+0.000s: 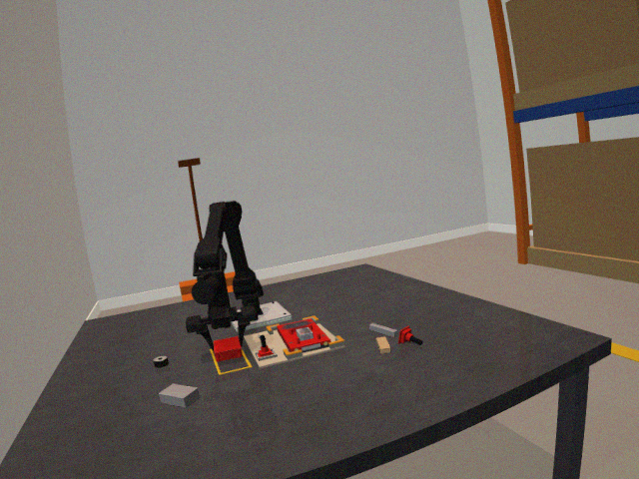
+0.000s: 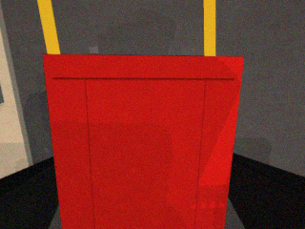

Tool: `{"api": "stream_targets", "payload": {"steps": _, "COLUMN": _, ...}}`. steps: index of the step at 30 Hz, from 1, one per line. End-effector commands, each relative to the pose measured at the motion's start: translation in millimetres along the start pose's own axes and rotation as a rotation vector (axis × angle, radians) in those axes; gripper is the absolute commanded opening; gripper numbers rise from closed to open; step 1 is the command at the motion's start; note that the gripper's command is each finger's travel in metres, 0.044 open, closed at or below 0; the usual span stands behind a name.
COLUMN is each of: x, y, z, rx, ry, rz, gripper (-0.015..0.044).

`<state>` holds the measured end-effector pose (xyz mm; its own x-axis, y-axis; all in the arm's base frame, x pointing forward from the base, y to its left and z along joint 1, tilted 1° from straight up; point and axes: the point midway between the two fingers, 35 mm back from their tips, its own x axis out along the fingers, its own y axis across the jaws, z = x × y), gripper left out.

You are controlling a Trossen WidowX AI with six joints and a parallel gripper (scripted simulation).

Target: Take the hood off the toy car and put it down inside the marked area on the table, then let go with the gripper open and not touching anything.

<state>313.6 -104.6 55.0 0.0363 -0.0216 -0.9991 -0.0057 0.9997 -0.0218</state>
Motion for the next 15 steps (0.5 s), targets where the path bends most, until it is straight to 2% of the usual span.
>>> {"api": "stream_targets", "payload": {"steps": 1, "x": 1.9, "y": -0.1, "z": 0.2, "rx": -0.004, "ry": -0.001, "rz": -0.001, "gripper": 0.0}}
{"api": "stream_targets", "payload": {"steps": 15, "x": 8.9, "y": -0.1, "z": 0.1, "rx": -0.004, "ry": -0.001, "rz": -0.001, "gripper": 0.0}}
